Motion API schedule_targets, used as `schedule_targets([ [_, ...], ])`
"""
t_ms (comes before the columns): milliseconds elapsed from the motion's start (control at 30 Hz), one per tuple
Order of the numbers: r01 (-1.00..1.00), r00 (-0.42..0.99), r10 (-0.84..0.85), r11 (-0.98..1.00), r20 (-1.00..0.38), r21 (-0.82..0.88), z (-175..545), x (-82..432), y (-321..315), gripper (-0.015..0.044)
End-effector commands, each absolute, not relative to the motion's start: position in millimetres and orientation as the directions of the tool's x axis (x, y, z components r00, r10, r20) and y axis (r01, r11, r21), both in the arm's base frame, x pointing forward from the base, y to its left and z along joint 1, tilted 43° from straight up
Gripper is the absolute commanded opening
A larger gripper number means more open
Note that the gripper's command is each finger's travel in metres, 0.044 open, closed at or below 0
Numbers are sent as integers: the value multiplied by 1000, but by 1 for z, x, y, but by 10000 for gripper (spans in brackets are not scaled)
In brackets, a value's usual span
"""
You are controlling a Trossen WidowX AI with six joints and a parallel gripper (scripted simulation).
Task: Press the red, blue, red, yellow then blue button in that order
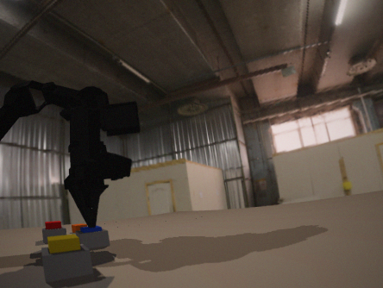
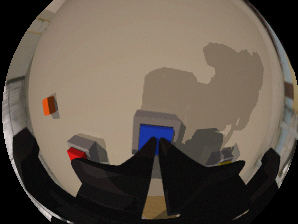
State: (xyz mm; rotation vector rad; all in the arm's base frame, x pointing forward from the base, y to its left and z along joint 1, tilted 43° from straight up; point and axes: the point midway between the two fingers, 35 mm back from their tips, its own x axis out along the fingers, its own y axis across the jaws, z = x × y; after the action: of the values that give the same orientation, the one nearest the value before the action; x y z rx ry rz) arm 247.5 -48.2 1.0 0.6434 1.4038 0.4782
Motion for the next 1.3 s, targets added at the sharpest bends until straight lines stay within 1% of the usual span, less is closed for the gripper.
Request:
schedule_targets([
  [0,72,114,663,737,-740,672,0,246,-45,20],
  [167,72,114,662,738,-741,670,24,243,-67,20],
  [300,73,113,662,738,-741,671,28,242,-71,20],
  [467,74,112,661,739,-742,670,69,236,-108,20],
  [567,74,112,661,739,-742,670,71,235,-110,20],
  [700,75,111,661,739,-742,670,94,227,-88,20],
  [967,77,109,666,735,-738,674,143,187,-22,20],
  [1133,77,109,665,735,-739,674,142,187,-19,20],
  [1267,77,111,664,736,-740,672,111,193,8,20],
])
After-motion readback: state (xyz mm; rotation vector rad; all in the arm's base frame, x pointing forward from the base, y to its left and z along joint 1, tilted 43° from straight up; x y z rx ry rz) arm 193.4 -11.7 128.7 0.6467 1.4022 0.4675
